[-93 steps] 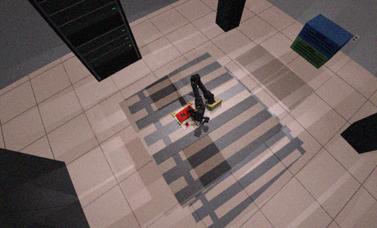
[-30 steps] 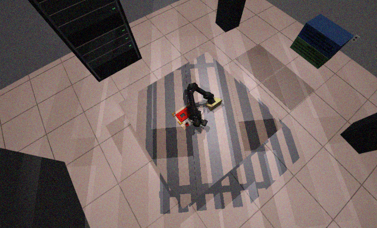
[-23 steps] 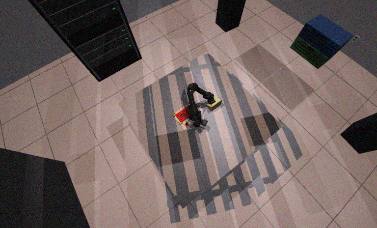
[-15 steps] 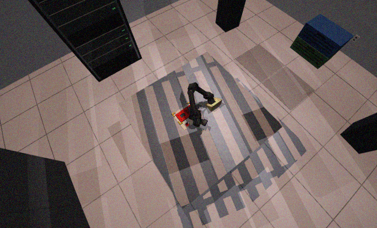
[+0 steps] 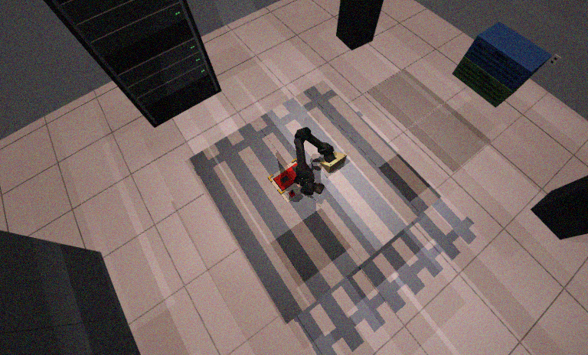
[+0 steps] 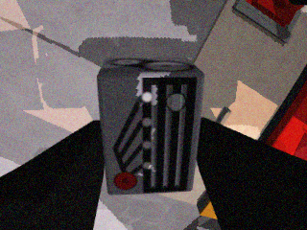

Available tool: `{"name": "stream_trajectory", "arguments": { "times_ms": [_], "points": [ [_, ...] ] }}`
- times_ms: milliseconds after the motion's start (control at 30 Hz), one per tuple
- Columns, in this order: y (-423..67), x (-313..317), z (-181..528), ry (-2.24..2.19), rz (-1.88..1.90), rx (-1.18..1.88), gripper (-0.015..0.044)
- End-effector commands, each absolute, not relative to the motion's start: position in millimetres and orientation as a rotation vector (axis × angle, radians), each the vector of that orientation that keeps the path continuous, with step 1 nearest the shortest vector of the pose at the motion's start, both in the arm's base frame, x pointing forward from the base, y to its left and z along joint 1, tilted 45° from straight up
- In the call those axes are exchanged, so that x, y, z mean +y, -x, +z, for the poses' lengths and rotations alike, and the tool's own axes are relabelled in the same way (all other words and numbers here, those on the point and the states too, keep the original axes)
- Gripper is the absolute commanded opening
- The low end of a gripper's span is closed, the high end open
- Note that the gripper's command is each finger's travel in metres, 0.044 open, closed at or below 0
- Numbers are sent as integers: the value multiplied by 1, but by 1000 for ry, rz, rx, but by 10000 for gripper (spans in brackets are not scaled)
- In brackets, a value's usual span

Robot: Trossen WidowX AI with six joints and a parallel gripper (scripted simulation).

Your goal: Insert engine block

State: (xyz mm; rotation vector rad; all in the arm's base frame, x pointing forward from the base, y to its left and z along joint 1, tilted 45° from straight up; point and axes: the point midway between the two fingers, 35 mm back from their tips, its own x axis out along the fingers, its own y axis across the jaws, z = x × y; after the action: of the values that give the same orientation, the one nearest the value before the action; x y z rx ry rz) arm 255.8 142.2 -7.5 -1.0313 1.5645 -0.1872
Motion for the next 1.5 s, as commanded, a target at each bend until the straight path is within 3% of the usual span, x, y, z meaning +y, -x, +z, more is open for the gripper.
{"name": "stream_trajectory", "arguments": {
  "times_ms": [0,567,1467],
  "points": [
    [-255,151,1,1025,-184,1561,0],
    [-246,177,35,1041,-173,1567,0],
    [-284,138,51,1601,482,1651,0]
  ]
}}
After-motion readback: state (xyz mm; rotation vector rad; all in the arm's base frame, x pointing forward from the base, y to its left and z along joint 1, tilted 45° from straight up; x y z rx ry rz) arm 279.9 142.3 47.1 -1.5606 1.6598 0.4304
